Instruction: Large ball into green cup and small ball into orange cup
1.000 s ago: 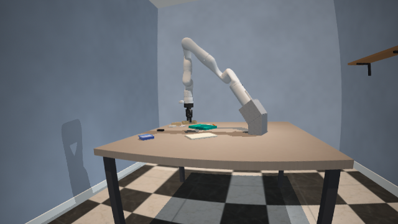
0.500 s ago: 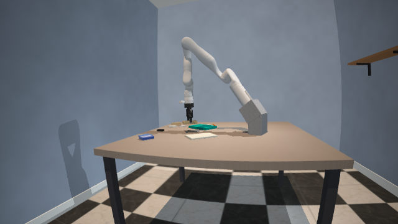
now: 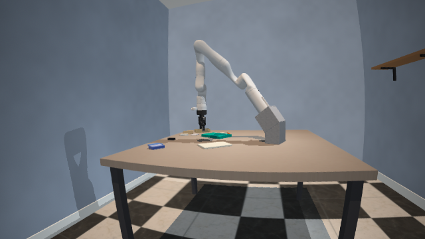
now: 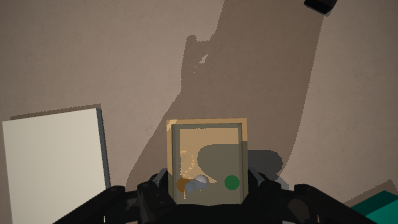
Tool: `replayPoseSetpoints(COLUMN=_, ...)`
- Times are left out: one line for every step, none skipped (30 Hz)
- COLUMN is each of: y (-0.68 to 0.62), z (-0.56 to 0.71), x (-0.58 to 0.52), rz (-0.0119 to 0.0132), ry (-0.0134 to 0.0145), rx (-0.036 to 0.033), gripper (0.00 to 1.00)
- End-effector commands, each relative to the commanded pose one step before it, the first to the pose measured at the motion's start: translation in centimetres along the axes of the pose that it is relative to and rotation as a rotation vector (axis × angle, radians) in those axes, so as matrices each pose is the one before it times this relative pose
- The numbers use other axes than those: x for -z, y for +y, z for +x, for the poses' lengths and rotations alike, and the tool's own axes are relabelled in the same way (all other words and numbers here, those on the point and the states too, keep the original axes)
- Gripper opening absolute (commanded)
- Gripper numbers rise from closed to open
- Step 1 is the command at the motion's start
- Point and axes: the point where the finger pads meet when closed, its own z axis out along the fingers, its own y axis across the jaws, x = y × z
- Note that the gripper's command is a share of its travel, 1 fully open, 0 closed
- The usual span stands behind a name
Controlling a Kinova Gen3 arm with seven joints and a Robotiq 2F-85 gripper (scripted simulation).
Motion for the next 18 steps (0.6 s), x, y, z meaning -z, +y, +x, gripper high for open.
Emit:
replayPoseSetpoints(y=0.24, z=-0.13, x=0.028, rz=0.00539, ry=0.00836, rx=-0.00701, gripper=0.72)
replayPoseSetpoints(y=0.034, z=0.002, x=0.0, rz=0.01749, ry=-0.00087, rx=-0.00009, gripper=0.72)
replayPoseSetpoints(y=0.025, z=-0.001, x=0.0, rz=0.01277, ry=0.00028, rx=-0.00005, gripper=0.72)
replayPoseSetpoints(y=0.012, z=0.002, x=0.001, rz=0.00601, ry=-0.00144, rx=-0.00005, gripper=0.72)
replayPoseSetpoints(y=-0.012, z=0.013, x=-0.001, rz=-0.00586, ry=-0.00654, rx=-0.00013, gripper=0.72)
replayPoseSetpoints(y=-0.032, z=0.005, x=0.0, rz=-0.01664, ry=-0.00261, rx=-0.00004, gripper=0.72)
replayPoseSetpoints(y=-0.014, z=-0.01, x=0.0, rz=-0.00698, ry=0.00535, rx=0.00005, gripper=0.72)
replayPoseSetpoints(y=-0.013, z=-0.01, x=0.0, rz=-0.0065, ry=0.00509, rx=0.00005, gripper=0.72)
replayPoseSetpoints(y=-0.033, z=0.007, x=0.0, rz=-0.01701, ry=-0.00371, rx=0.00006, gripper=0.72)
replayPoseSetpoints(y=-0.016, z=0.023, x=0.0, rz=-0.00829, ry=-0.01198, rx=0.00007, gripper=0.72)
replayPoseSetpoints(y=0.029, z=-0.018, x=0.0, rz=0.01478, ry=0.00927, rx=-0.00003, gripper=0.72)
replayPoseSetpoints(y=0.0, z=0.0, x=0.0, rz=0.0, ry=0.0, rx=0.0, gripper=0.72)
replayPoseSetpoints(y=0.0, z=0.0, x=0.0, rz=0.0, ry=0.0, rx=0.0, gripper=0.72)
replayPoseSetpoints(y=-0.022, z=-0.025, x=0.0, rz=-0.01124, ry=0.01316, rx=0.0, gripper=0.72)
replayPoseSetpoints(y=-0.005, z=0.022, x=0.0, rz=-0.00253, ry=-0.01121, rx=0.00009, gripper=0.72)
replayPoseSetpoints(y=0.003, z=0.002, x=0.0, rz=0.00131, ry=-0.00137, rx=0.00001, gripper=0.72)
replayPoseSetpoints(y=0.004, z=-0.013, x=0.0, rz=0.00194, ry=0.00698, rx=-0.00005, gripper=0.72)
replayPoseSetpoints(y=0.004, z=0.003, x=0.0, rz=0.00201, ry=-0.00208, rx=0.0, gripper=0.72)
